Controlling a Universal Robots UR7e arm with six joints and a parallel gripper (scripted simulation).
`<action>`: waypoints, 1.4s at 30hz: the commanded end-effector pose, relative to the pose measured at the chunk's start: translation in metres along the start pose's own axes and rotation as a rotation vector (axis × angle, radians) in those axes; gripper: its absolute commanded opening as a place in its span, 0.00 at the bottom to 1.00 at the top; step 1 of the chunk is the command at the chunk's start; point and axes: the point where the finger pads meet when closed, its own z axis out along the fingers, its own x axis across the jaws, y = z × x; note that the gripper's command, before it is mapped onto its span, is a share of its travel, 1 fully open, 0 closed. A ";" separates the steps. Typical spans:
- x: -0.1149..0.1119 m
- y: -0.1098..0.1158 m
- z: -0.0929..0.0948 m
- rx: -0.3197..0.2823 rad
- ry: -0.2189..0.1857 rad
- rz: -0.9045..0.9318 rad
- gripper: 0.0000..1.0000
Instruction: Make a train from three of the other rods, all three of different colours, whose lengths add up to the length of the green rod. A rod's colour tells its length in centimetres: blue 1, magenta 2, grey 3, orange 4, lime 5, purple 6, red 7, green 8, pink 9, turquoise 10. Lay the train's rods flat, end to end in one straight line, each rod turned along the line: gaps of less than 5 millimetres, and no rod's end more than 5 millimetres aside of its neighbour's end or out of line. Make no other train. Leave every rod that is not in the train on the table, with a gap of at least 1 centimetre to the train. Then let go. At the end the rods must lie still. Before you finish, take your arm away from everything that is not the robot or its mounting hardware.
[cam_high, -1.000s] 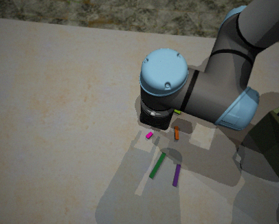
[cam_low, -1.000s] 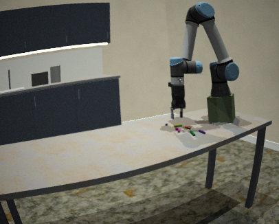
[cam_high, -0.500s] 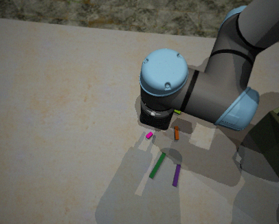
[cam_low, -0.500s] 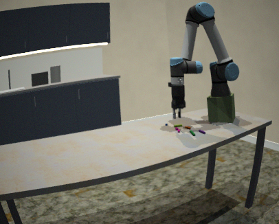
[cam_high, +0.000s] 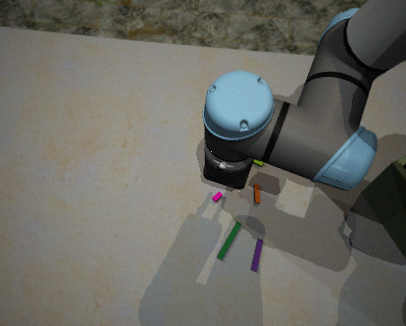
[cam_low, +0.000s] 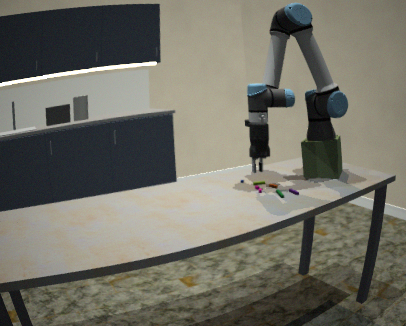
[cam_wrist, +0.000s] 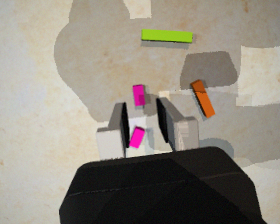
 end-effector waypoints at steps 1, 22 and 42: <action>0.000 0.000 0.000 0.000 -0.001 0.000 0.54; 0.000 0.000 0.006 0.000 -0.001 -0.022 0.54; 0.000 -0.001 0.030 0.000 -0.001 -0.022 0.54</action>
